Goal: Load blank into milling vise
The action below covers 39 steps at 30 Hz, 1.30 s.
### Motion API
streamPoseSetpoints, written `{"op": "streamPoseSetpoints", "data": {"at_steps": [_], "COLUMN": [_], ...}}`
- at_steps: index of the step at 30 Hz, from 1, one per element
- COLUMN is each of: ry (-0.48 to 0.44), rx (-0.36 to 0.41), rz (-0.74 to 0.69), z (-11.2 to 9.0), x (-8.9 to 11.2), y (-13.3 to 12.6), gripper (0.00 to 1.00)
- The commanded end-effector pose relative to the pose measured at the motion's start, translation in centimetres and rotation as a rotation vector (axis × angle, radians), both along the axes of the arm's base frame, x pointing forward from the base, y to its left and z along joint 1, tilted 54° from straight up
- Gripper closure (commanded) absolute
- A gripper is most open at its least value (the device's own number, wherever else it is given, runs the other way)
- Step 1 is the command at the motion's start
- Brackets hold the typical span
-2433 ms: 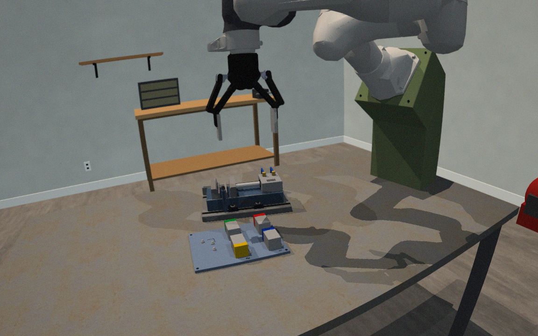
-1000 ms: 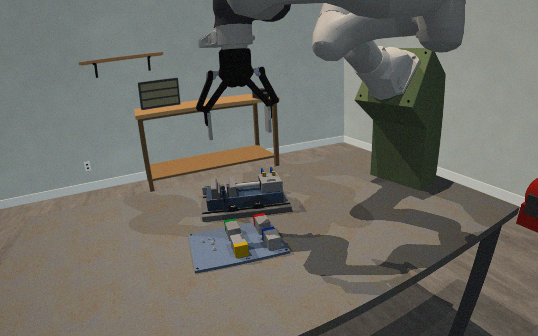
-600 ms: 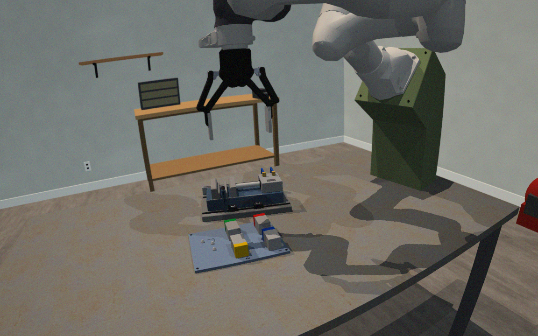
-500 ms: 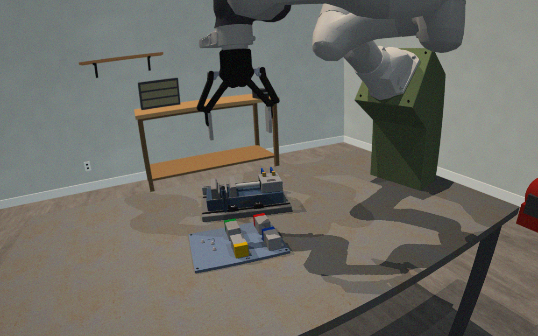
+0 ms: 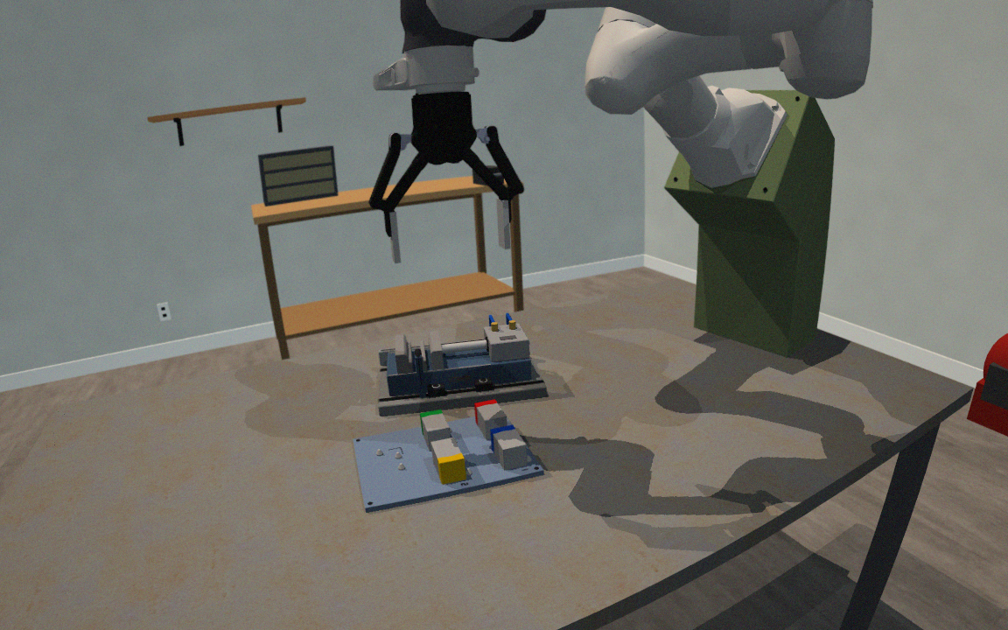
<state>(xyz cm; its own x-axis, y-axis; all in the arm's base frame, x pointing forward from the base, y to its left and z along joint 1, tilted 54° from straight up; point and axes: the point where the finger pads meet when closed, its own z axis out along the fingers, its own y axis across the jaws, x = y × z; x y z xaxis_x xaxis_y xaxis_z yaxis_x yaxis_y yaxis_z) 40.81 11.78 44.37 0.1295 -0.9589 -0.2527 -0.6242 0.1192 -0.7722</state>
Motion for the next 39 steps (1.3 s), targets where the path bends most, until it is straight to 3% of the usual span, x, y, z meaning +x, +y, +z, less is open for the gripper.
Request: {"op": "streamPoseSetpoints", "data": {"at_steps": [1,28,33,39], "ry": [-0.001,0.0,0.0,0.0], "rx": [-0.001,0.001,0.001,0.001], "rz": [0.003,0.0,0.0,0.0], "z": [-0.1,-0.2,3.4,3.4], "x": [0.0,0.0,1.2,1.2], "y": [0.1,-0.1,4.4,4.4], "gripper": [0.0,0.0,0.0,0.0]}}
